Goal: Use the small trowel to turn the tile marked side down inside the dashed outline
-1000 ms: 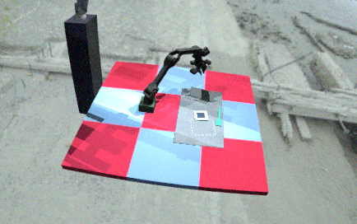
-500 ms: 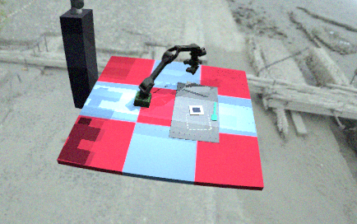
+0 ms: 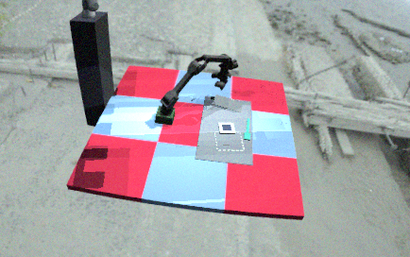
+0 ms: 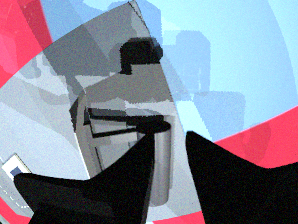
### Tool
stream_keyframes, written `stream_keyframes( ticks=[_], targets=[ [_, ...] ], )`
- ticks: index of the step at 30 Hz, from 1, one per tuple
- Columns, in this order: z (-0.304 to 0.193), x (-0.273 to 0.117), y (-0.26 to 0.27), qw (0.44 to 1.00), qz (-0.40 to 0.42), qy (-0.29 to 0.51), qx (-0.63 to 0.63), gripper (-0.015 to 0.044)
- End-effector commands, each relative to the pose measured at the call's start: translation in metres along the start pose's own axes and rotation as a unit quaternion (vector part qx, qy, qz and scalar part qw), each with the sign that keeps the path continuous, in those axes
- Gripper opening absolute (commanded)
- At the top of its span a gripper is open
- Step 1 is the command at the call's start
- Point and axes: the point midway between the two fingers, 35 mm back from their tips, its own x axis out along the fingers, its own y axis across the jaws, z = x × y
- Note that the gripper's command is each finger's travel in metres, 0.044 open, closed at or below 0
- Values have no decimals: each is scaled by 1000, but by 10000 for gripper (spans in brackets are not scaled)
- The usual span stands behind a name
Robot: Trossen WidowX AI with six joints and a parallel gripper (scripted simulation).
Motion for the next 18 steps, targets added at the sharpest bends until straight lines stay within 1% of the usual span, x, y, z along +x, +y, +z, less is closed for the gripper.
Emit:
stream_keyframes(
  ticks=[1,18],
  targets=[
    [0,2,5,1000,0,-2,-1,100],
    [-1,14,28,1000,1,-2,-1,100]
  ],
)
